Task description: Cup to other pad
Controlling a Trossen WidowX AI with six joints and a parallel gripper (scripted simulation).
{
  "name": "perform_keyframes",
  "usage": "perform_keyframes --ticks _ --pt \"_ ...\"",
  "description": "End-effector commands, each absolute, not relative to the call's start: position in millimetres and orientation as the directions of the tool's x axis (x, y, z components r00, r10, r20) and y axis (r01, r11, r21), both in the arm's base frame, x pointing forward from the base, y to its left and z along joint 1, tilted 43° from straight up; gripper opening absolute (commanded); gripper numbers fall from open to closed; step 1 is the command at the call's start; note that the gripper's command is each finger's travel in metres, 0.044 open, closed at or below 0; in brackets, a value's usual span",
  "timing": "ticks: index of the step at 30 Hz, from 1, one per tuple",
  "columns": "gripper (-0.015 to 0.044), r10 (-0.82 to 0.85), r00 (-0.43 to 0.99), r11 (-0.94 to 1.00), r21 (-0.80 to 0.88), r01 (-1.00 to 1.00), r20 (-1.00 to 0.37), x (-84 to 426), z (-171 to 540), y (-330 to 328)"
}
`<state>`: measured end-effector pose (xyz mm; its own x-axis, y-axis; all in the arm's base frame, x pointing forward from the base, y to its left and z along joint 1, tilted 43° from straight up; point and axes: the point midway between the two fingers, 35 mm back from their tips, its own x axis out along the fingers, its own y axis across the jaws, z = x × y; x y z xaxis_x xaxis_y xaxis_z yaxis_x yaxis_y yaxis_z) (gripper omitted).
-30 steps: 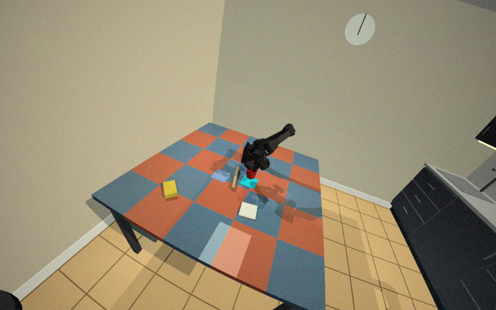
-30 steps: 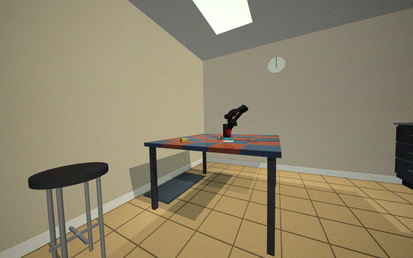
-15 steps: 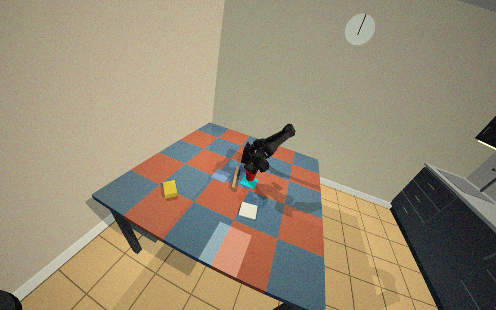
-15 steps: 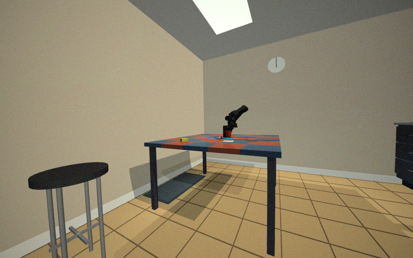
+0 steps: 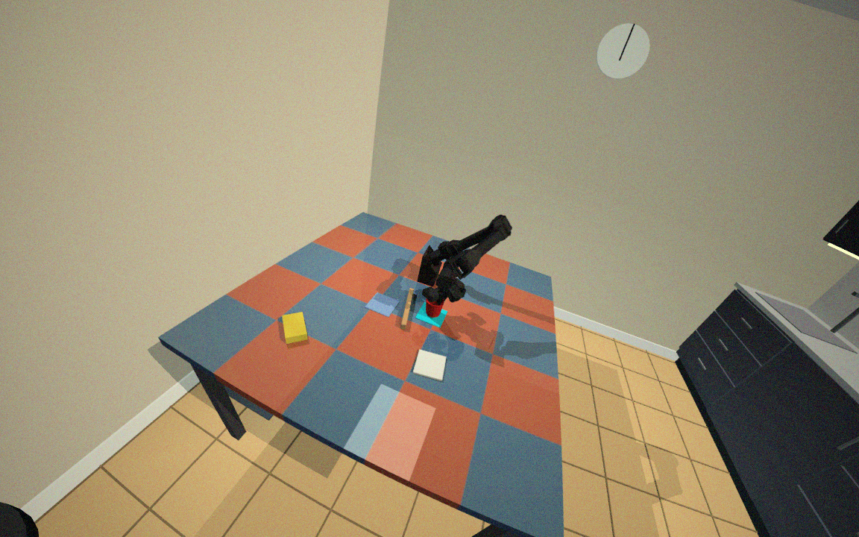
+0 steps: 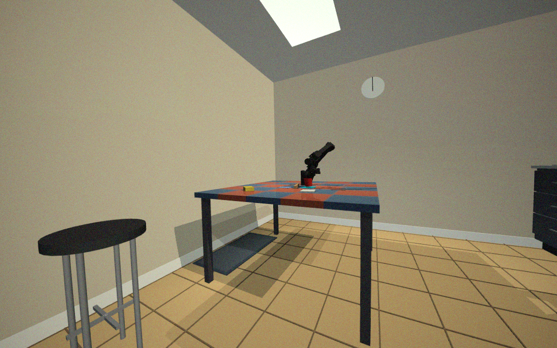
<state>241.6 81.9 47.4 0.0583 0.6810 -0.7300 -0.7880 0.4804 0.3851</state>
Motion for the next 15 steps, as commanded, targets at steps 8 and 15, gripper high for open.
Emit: perform_keyframes --ticks 8,15 --pt "0.0000 0.682 0.057 0.479 0.386 -0.788 -0.729 241.0 44.9 84.9" --pt "0.0000 0.682 0.057 0.479 0.386 -0.788 -0.729 241.0 44.9 84.9"
